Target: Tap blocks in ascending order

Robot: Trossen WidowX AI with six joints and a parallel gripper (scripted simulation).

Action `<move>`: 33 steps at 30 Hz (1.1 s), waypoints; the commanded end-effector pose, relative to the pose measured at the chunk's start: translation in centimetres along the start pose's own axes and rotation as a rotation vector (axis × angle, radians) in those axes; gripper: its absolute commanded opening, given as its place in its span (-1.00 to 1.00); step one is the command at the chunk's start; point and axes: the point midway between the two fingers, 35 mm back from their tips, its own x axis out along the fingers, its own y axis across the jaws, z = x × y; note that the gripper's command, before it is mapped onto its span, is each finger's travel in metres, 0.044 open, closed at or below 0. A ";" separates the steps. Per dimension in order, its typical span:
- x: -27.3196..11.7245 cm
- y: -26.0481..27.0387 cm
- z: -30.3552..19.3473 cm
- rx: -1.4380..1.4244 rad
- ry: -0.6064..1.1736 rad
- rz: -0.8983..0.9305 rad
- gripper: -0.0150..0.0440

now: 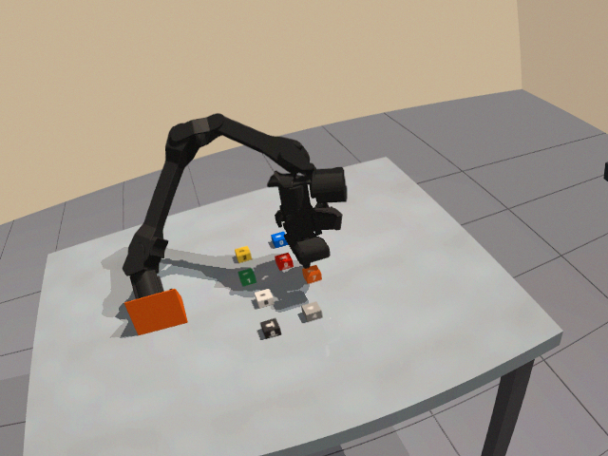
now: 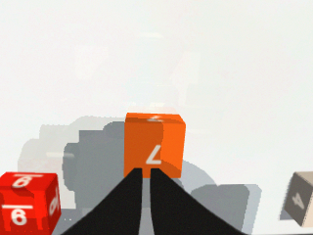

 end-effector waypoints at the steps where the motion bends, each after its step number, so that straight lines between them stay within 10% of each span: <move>1: 0.8 0.1 0.0 0.006 -0.001 0.006 -0.42; 11: 1.5 0.1 0.0 0.006 -0.001 0.006 -0.42; 33: -9.7 -0.5 -0.8 0.008 0.000 0.001 -0.42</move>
